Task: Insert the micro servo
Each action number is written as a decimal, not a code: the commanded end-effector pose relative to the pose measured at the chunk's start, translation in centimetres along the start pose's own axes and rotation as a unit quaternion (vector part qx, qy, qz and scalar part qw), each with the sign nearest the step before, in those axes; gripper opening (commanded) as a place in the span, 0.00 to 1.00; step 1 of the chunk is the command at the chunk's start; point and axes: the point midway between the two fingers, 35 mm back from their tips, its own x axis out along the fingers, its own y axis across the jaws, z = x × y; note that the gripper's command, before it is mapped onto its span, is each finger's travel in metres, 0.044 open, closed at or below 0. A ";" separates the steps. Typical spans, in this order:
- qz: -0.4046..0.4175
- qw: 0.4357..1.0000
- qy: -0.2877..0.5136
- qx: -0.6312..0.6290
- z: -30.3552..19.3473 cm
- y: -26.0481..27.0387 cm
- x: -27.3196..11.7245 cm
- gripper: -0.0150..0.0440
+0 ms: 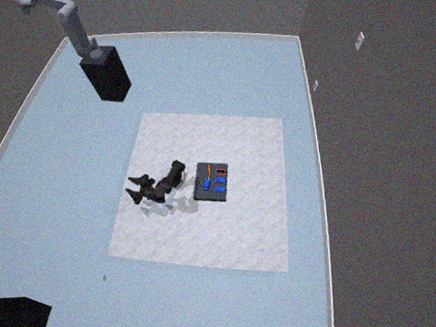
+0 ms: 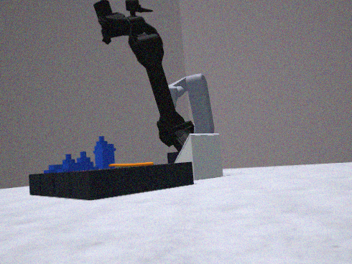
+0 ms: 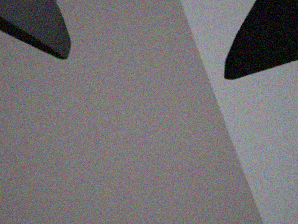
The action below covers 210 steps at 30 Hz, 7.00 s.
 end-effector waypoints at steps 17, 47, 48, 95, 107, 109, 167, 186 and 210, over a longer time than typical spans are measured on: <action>-0.064 0.993 0.036 -0.093 -1.5 -4.9 0.9 1.00; -0.206 0.906 0.170 -0.328 -4.0 -17.3 -1.1 1.00; -0.211 0.901 0.176 -0.337 -4.1 -17.8 -1.2 1.00; -0.334 0.643 0.456 -0.517 -4.1 -31.1 -14.1 1.00; -0.339 0.543 0.538 -0.548 -2.6 -33.3 -19.2 1.00; -0.337 0.522 0.554 -0.554 -2.3 -33.6 -20.3 1.00; 0.004 -0.146 0.854 -0.499 15.5 -28.7 -44.6 1.00; 0.218 -0.344 0.838 -0.363 23.6 -22.8 -47.9 1.00; 0.489 -0.509 0.693 -0.145 33.1 -15.6 -47.1 1.00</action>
